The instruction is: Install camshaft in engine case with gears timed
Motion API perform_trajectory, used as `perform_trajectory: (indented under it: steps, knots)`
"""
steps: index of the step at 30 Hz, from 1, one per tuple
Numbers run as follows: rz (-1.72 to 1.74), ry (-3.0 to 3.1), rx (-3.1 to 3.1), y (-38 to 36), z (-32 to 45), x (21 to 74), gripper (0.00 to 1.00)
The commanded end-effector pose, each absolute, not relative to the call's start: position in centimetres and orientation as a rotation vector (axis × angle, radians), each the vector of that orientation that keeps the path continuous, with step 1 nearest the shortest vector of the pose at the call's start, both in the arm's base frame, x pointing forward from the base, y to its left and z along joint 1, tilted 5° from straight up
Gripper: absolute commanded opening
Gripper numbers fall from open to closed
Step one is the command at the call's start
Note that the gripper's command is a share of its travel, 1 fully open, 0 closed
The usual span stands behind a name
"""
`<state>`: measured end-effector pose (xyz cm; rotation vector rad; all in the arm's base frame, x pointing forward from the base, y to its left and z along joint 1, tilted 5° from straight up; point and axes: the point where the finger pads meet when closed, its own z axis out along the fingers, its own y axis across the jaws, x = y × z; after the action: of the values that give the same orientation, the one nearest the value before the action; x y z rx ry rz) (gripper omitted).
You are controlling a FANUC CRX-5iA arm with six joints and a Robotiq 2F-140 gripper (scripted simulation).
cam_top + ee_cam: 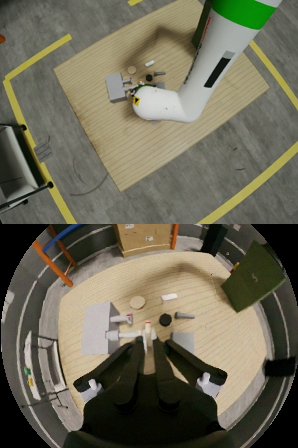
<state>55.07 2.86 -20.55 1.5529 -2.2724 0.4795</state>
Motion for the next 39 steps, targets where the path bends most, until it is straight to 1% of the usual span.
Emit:
perform_trajectory:
  steps: [1,39]
  knots:
    - [0.481,-2.274,1.554,2.88,-20.47,55.14,0.14]
    - [0.481,-2.274,1.554,2.72,-20.43,55.58,0.14]
